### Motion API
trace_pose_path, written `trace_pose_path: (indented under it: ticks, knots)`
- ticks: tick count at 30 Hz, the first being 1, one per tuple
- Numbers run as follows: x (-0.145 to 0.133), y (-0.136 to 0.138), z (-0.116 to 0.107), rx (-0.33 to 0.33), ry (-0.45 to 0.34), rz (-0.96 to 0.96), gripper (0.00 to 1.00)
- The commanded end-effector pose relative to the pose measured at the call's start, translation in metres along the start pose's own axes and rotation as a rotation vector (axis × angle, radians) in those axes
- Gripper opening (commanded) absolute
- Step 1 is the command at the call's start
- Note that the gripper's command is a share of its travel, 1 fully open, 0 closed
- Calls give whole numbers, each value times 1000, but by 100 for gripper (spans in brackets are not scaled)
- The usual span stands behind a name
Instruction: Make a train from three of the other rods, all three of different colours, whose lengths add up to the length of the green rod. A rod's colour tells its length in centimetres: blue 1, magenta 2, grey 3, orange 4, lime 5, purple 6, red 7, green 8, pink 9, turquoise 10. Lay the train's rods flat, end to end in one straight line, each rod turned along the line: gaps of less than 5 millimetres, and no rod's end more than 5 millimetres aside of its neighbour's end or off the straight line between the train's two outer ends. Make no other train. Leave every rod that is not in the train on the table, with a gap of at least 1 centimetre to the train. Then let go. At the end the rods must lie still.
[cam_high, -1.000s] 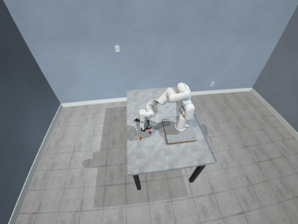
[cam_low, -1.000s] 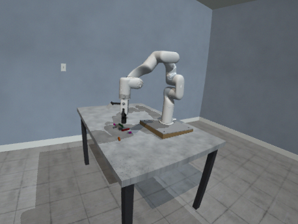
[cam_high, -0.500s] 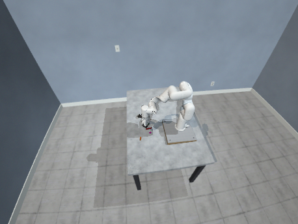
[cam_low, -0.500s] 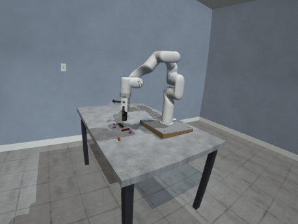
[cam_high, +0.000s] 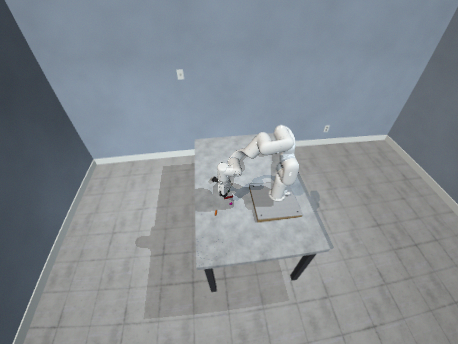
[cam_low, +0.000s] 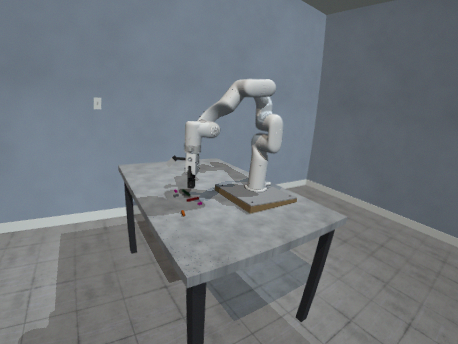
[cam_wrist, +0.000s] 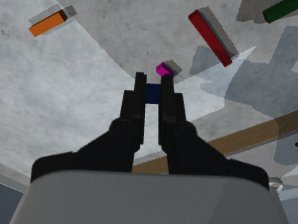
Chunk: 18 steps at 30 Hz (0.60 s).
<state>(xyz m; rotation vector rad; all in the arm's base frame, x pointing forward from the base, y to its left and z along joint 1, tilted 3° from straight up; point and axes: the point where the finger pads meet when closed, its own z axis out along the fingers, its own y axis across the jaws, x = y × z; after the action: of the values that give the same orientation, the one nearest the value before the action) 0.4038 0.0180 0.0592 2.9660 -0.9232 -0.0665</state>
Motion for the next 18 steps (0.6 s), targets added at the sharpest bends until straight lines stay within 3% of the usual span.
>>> trace_pose_path:
  ticks: [1, 18]
  knots:
    - [2, -1, 16, 2, 3, 0, 4]
    - [3, -1, 71, 2, 3, 0, 4]
